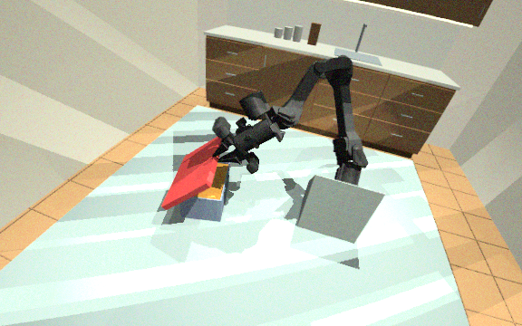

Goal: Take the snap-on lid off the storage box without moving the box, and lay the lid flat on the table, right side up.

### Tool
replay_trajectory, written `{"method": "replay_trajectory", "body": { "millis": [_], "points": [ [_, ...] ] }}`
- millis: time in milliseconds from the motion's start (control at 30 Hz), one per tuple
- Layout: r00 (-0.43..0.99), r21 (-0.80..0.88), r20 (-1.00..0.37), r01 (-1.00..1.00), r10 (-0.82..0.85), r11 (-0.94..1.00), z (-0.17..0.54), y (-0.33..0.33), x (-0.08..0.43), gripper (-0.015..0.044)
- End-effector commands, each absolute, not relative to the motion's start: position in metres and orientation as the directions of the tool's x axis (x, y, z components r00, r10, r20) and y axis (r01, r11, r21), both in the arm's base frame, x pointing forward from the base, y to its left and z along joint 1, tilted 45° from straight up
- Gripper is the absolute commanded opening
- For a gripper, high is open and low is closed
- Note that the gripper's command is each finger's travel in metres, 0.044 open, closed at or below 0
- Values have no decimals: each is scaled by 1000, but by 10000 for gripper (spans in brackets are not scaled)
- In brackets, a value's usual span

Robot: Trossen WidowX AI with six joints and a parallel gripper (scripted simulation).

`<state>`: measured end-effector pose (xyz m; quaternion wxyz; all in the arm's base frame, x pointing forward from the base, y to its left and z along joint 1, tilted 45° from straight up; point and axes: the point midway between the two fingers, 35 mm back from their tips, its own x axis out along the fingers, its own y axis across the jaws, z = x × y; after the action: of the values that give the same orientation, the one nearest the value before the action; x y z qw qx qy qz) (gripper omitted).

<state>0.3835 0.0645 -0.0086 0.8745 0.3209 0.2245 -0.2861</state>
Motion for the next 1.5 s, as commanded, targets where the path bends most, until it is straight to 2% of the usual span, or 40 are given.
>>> {"method": "replay_trajectory", "body": {
  "millis": [0,1467],
  "points": [
    [745,447,-571,635,-346,630,-12,74,381,0],
    [745,451,-573,635,-342,627,-70,135,352,0]
  ]
}}
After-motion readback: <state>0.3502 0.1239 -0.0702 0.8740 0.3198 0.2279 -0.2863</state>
